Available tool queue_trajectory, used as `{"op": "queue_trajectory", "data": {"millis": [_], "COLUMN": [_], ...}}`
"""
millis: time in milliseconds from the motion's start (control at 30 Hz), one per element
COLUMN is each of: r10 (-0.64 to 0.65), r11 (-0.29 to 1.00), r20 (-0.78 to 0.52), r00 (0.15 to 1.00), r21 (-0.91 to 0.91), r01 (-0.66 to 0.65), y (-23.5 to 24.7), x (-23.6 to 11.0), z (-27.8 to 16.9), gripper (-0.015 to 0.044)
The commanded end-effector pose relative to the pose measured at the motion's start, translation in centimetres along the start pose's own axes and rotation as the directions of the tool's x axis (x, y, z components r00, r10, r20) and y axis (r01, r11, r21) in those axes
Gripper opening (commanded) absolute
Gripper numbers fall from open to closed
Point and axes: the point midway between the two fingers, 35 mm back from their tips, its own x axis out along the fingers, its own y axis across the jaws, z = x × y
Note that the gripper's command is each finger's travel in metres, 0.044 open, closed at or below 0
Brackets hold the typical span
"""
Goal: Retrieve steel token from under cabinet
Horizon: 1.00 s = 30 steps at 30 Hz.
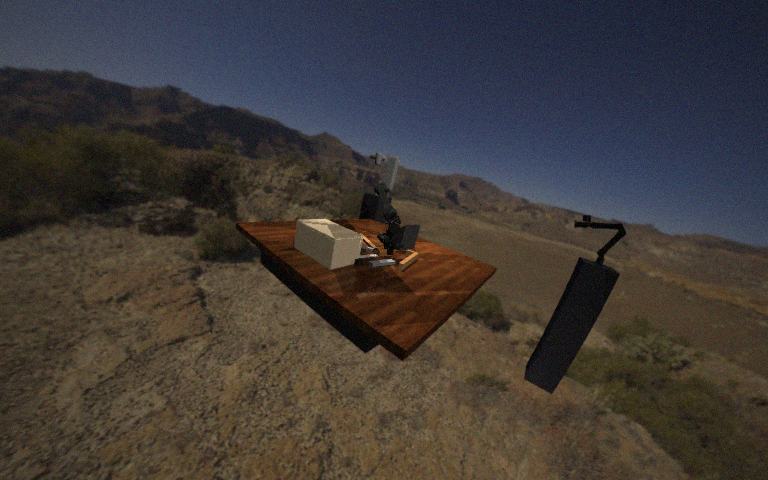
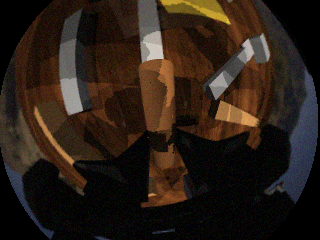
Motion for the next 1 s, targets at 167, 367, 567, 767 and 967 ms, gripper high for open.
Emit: {"op": "queue_trajectory", "data": {"millis": [167, 367, 567, 767, 967], "r10": [0.004, 0.004, 0.004, 0.004, 0.003], "r11": [1.0, 1.0, 1.0, 1.0, 1.0], "r20": [-0.003, -0.003, -0.003, -0.003, -0.002], "r00": [1.0, 1.0, 1.0, 1.0, 1.0], "r21": [0.003, 0.003, 0.003, 0.003, 0.003], "r01": [-0.004, -0.004, -0.004, -0.003, -0.003], "y": [0.1, 0.1, 0.1, 0.1, 0.1], "x": [0.0, 0.0, 0.0, -0.1, -0.1], "z": [1.6, 2.5, 3.3, 4.1, 4.9], "gripper": [0.0, 0.0, 0.0, 0.0, 0.0]}}
